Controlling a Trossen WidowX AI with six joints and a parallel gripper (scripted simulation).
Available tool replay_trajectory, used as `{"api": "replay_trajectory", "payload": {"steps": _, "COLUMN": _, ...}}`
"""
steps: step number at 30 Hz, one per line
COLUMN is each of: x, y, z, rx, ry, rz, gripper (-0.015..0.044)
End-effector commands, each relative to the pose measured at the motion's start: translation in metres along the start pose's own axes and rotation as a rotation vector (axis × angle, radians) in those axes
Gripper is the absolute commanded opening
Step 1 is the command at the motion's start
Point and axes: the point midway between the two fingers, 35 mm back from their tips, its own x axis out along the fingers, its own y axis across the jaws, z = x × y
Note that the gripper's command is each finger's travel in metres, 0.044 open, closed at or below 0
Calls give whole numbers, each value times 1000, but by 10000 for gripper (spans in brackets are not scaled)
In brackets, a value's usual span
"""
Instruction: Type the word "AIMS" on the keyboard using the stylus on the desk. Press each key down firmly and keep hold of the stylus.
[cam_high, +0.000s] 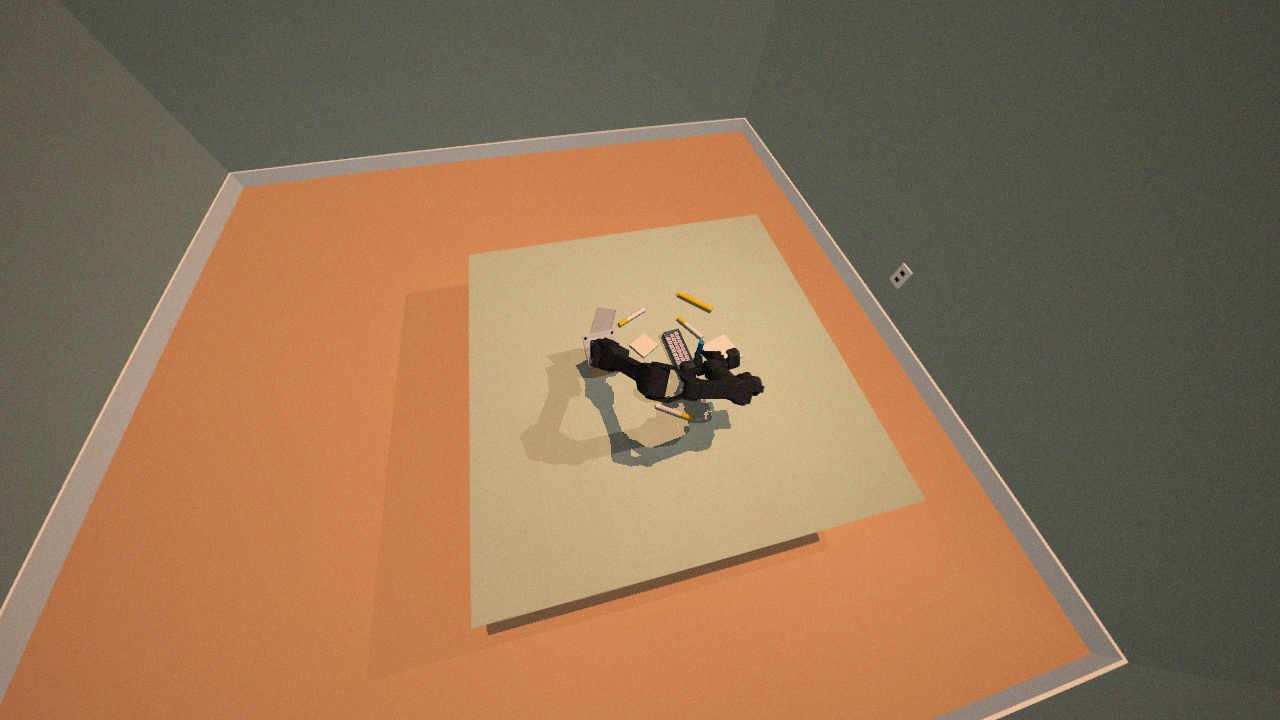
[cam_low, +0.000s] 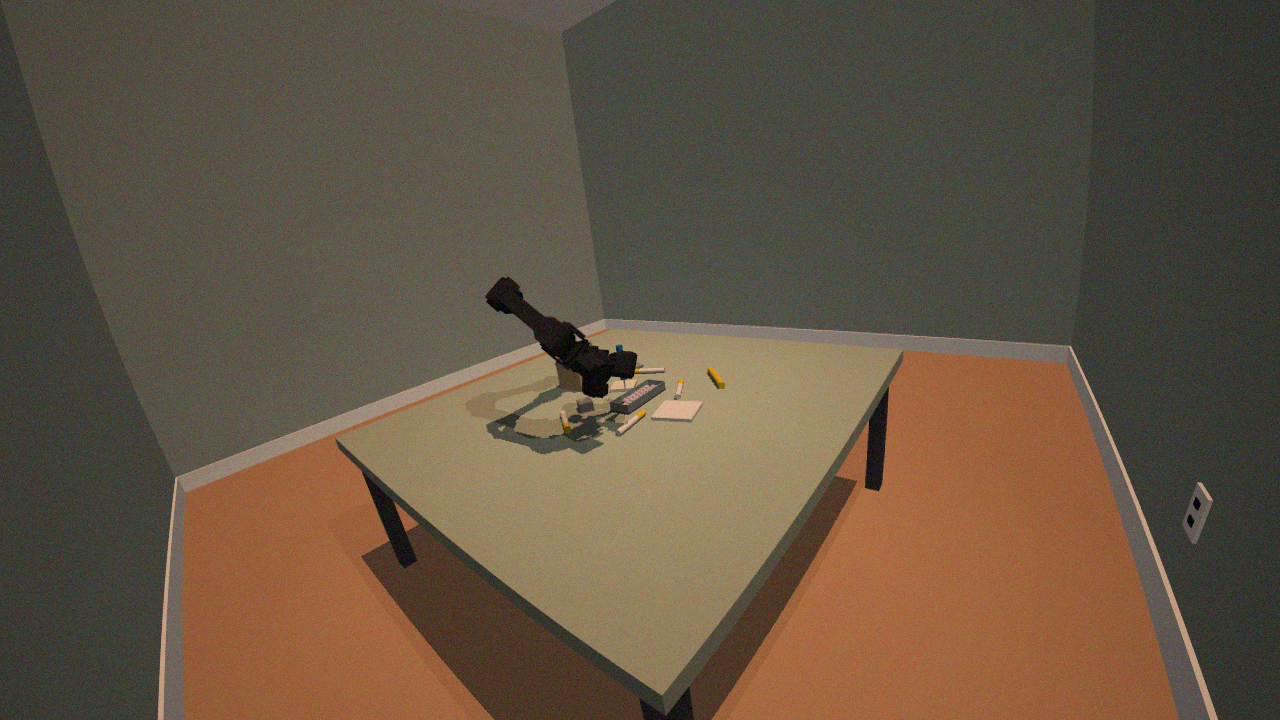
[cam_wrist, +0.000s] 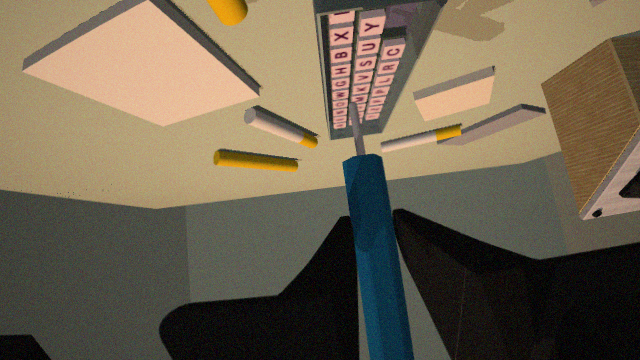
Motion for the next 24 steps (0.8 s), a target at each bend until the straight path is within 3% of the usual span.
{"api": "replay_trajectory", "payload": {"steps": 1, "x": -2, "y": -2, "z": -1, "rx": 2, "ry": 6, "rz": 6, "gripper": 0}}
{"api": "replay_trajectory", "payload": {"steps": 24, "x": 16, "y": -2, "z": 29, "rx": 2, "ry": 5, "rz": 5, "gripper": 0}}
